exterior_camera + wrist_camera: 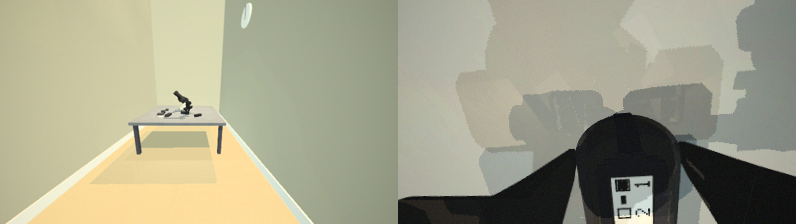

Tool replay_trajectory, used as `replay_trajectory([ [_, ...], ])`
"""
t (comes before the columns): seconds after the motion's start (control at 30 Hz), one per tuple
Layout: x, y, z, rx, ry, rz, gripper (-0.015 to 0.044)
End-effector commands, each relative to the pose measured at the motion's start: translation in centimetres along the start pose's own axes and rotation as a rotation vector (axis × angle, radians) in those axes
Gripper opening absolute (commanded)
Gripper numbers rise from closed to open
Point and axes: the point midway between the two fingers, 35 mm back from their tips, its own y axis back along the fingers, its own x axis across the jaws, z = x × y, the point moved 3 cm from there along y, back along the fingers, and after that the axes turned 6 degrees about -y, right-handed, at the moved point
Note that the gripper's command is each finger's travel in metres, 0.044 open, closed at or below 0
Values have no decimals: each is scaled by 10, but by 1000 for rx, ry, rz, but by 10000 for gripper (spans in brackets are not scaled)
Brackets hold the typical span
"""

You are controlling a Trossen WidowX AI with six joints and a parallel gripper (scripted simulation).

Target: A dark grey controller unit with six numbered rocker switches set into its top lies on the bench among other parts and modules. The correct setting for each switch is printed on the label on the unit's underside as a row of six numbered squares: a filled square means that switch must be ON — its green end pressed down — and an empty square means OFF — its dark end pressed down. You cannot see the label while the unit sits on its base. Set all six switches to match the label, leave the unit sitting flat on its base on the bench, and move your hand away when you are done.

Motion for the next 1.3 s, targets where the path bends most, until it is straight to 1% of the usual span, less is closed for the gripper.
replay_trajectory([
  [0.0, 0, 0, 0, 0, 3, -3, 326],
  [0.27, 0, 3, -1, 0, 3, -3, 326],
  [0.3, 0, 4, -1, 0, 3, -3, 336],
  [1.27, 0, 20, -6, 0, 3, -3, 336],
])
